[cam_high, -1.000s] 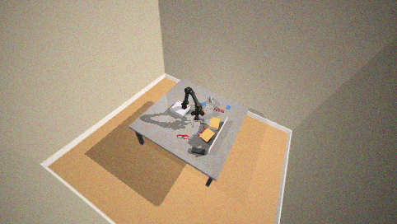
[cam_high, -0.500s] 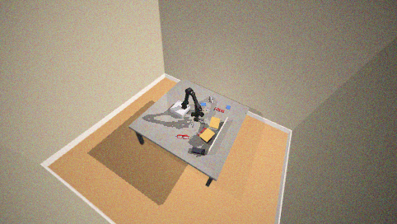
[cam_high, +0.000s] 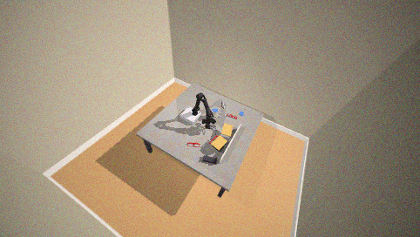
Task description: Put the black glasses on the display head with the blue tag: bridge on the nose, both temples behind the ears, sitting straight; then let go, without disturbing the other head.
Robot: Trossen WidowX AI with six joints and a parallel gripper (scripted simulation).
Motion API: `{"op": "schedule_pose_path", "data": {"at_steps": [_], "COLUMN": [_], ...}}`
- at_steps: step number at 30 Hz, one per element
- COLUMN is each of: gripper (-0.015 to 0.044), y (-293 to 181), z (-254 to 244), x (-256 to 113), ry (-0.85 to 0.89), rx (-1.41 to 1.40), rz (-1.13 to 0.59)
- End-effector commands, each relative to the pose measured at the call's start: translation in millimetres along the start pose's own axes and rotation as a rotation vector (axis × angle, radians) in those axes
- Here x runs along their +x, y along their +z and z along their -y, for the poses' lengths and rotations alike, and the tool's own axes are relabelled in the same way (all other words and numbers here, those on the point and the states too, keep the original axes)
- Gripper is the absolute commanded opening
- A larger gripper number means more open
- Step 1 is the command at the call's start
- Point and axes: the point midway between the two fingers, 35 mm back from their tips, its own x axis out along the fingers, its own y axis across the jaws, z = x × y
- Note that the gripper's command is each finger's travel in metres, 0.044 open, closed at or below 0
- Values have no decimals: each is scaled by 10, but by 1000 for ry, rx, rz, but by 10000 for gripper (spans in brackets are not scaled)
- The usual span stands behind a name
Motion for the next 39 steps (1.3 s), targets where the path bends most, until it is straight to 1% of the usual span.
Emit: {"op": "schedule_pose_path", "data": {"at_steps": [1,12,18,22,34,39], "gripper": [73,0,0,0,0,0], "y": [-4,-4,-8,-25,-13,-7], "z": [-3,-3,-8,-26,-33,-30], "x": [-6,-6,-36,-207,-955,-997], "ry": [1,1,1,1,-2,0], "rx": [0,0,0,1,4,2], "rz": [-1,-1,-1,-1,2,3]}}
